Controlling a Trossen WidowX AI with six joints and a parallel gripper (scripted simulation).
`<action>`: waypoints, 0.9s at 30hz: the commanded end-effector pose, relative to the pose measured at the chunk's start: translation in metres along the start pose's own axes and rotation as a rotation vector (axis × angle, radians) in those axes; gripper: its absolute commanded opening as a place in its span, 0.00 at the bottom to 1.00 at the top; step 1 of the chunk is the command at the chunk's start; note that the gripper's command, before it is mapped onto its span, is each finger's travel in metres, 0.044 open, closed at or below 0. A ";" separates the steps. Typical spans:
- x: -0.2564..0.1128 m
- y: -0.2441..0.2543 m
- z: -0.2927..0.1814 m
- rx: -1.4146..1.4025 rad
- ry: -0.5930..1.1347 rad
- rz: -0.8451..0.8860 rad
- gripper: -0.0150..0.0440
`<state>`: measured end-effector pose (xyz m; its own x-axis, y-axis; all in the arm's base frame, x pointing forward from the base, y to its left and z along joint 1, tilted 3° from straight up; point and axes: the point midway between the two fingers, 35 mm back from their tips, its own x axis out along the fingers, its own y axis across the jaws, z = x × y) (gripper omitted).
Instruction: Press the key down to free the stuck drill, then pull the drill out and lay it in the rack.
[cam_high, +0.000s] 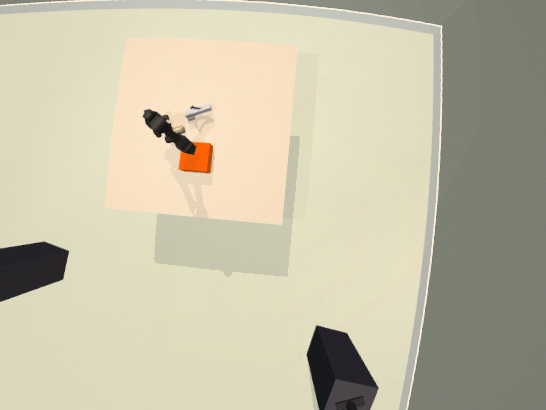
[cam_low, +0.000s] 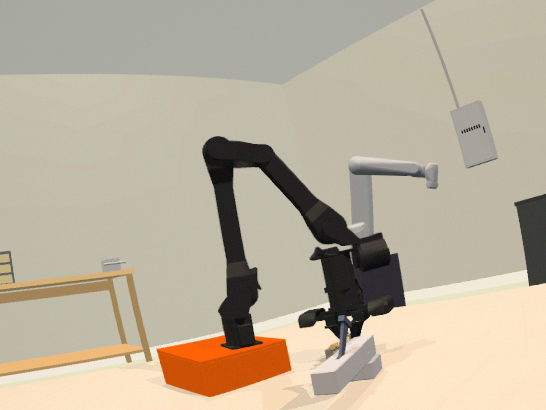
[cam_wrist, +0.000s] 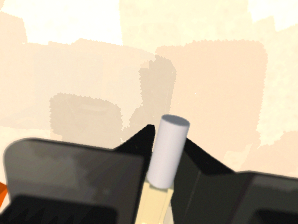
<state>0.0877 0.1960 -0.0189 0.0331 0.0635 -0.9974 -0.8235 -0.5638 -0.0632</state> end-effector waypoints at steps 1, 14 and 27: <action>0.000 0.000 0.000 0.000 0.002 0.003 0.34; 0.000 0.000 0.000 0.000 0.002 0.003 0.92; -0.053 0.003 0.000 0.003 0.025 -0.005 1.00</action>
<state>0.0838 0.1904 0.0200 0.0445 0.0417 -0.9981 -0.8234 -0.5642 -0.0603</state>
